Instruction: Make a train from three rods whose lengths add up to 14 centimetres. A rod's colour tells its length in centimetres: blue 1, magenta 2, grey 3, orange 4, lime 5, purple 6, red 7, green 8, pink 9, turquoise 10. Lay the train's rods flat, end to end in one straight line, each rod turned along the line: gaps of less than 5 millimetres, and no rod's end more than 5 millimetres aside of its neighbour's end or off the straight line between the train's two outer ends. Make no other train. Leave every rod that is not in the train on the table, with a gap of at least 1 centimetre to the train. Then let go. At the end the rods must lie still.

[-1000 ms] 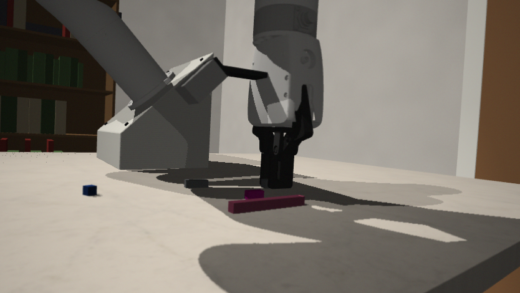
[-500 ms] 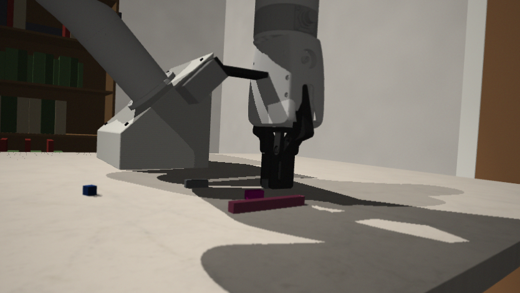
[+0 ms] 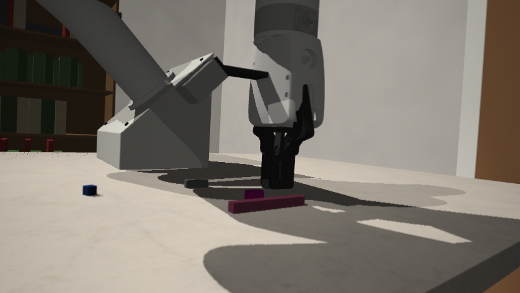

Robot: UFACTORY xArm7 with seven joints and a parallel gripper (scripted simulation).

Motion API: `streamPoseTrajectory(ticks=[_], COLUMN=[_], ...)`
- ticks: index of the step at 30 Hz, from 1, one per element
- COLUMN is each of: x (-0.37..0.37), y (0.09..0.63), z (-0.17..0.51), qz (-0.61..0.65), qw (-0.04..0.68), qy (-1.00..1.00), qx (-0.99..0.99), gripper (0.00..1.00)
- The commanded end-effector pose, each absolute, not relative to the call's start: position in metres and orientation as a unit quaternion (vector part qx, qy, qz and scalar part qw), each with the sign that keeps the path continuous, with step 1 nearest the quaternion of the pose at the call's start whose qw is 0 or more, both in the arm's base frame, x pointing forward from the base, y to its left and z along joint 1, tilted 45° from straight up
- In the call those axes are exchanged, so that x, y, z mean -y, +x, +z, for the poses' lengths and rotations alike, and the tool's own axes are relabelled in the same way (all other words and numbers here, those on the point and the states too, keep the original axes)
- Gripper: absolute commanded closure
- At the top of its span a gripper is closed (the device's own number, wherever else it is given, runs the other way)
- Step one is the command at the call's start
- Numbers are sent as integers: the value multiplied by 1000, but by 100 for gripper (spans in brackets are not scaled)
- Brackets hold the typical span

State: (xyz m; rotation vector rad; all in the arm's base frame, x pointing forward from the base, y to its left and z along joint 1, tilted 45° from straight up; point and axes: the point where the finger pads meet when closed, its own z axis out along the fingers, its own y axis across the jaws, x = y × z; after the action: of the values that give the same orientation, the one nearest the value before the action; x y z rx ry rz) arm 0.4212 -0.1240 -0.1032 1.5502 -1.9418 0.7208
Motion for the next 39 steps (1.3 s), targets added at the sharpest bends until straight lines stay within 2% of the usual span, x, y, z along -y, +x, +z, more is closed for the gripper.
streamPoseTrajectory(ticks=[1, 39], x=[122, 130], y=[423, 422], z=[-103, -111], qz=[268, 268], qw=[272, 272], qy=[577, 577], qx=[722, 722], gripper=[96, 96])
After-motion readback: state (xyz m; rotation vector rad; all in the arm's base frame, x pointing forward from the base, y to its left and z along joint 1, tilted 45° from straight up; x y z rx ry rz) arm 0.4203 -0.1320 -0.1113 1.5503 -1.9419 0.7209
